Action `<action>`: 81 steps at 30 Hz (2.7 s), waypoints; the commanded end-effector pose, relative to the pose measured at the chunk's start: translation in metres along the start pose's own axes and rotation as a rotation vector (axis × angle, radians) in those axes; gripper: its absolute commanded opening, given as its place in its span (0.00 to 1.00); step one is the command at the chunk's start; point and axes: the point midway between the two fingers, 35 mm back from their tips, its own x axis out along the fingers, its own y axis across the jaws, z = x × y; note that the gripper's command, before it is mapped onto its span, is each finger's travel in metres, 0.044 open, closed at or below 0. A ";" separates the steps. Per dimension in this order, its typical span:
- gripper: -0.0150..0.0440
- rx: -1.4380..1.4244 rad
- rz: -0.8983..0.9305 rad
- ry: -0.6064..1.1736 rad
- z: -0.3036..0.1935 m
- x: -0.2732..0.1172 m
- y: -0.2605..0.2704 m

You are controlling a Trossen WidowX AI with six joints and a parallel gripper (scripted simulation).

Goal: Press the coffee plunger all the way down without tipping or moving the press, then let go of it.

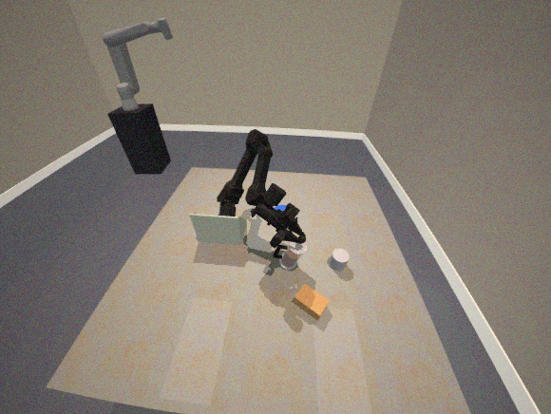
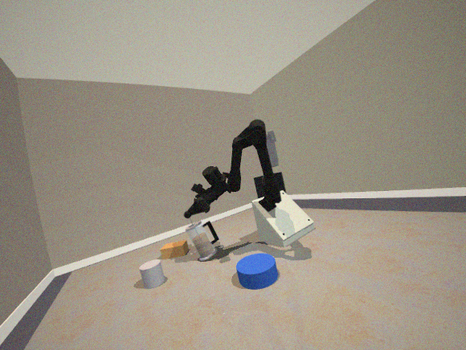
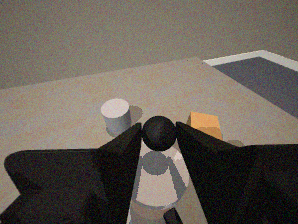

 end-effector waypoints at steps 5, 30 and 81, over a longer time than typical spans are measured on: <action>0.47 0.036 0.009 0.066 -0.018 0.006 0.001; 0.47 0.035 0.009 0.065 -0.015 0.012 -0.002; 0.96 0.026 0.008 0.053 -0.009 0.016 -0.003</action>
